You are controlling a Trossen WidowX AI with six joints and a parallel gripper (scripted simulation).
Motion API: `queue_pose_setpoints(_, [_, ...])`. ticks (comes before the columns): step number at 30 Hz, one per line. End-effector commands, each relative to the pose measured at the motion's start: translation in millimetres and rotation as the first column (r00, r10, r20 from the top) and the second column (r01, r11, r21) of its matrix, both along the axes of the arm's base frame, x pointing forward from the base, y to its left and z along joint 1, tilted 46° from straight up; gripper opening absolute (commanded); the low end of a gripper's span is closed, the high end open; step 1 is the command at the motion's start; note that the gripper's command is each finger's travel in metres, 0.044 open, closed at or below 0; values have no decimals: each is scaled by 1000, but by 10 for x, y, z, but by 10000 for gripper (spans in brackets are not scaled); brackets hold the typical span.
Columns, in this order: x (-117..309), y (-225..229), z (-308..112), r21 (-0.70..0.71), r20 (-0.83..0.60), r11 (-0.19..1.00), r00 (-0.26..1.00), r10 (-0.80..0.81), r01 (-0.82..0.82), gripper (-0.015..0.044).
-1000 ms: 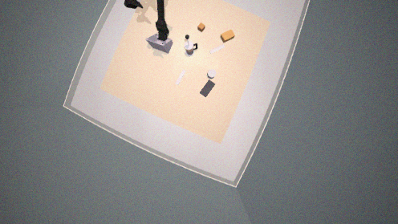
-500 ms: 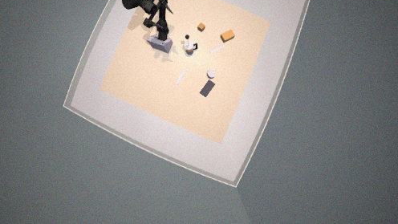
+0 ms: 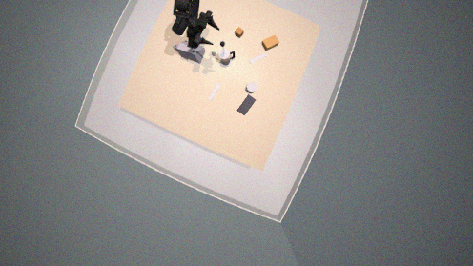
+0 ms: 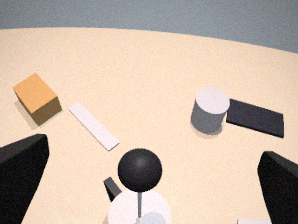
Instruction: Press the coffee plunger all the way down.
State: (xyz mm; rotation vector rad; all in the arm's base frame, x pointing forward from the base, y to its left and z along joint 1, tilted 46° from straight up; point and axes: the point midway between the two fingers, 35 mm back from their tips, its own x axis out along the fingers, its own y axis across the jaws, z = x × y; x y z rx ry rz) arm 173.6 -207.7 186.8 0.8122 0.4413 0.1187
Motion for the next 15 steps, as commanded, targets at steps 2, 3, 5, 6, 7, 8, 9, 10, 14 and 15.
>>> queue_pose_setpoints(2, [30, 335, -268, -20, 14, 999, 999, 31, -31, 440])
queue_pose_setpoints(3, [28, 374, -300, -20, 15, 999, 999, 33, -32, 440])
queue_pose_setpoints(5, [24, 387, -305, -21, 17, 999, 999, 35, -34, 440])
queue_pose_setpoints(6, [23, 386, -303, -21, 18, 999, 999, 35, -35, 440])
queue_pose_setpoints(7, [22, 386, -301, -21, 18, 999, 999, 35, -35, 440])
queue_pose_setpoints(8, [24, 387, -302, -21, 18, 999, 999, 36, -35, 440])
queue_pose_setpoints(9, [28, 388, -305, -21, 17, 999, 999, 36, -35, 440])
queue_pose_setpoints(10, [34, 390, -309, -21, 17, 999, 999, 35, -35, 440])
queue_pose_setpoints(14, [77, 402, -336, -22, 12, 999, 999, 35, -35, 440])
queue_pose_setpoints(15, [91, 406, -344, -22, 11, 999, 999, 35, -35, 440])
